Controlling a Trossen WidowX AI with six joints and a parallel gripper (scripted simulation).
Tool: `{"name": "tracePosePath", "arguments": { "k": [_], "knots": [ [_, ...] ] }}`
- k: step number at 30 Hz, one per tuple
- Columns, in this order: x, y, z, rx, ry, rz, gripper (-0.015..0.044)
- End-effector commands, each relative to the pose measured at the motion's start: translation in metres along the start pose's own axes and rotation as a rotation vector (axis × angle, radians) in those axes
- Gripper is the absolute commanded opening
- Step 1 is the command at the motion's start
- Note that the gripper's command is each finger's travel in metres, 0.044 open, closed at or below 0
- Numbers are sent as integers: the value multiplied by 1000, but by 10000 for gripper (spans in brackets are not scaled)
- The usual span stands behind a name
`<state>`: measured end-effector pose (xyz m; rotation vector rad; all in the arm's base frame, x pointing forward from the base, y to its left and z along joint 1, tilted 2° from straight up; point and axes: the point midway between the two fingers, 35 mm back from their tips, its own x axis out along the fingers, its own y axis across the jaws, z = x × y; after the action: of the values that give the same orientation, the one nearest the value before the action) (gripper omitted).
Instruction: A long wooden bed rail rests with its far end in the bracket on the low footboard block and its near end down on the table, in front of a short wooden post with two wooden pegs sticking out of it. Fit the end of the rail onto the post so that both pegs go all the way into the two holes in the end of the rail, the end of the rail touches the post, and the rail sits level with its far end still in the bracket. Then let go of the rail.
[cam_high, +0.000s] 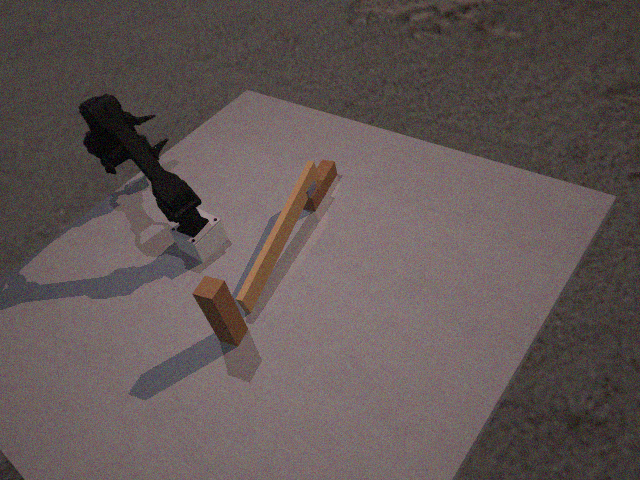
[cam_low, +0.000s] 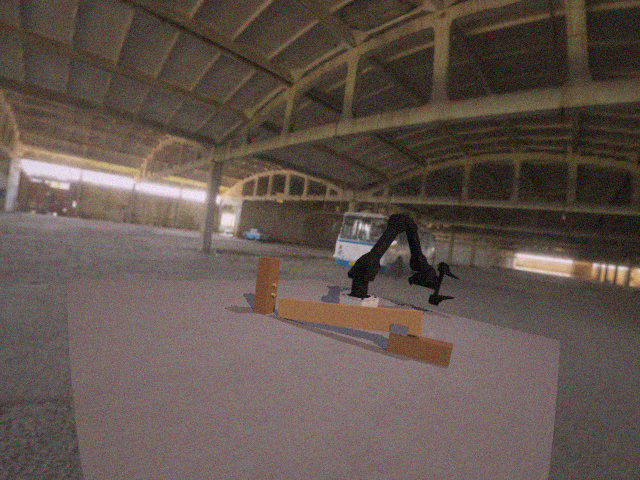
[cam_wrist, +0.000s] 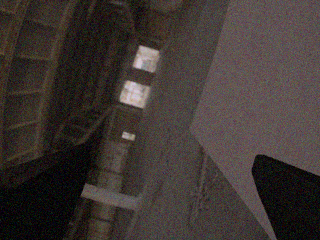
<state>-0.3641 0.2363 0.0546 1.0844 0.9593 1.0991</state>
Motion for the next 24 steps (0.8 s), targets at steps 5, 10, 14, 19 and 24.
{"name": "tracePosePath", "arguments": {
  "k": [5, 10, 14, 19, 24],
  "knots": [
    [26, 0, 9, -51, -24, -73, 440],
    [97, 10, 53, -164, -147, -184, 440],
    [141, 5, 93, -330, -206, -297, 440],
    [197, -5, 166, -569, -256, -499, 440],
    [234, -18, 246, -769, -250, -713, 440]
  ]
}}
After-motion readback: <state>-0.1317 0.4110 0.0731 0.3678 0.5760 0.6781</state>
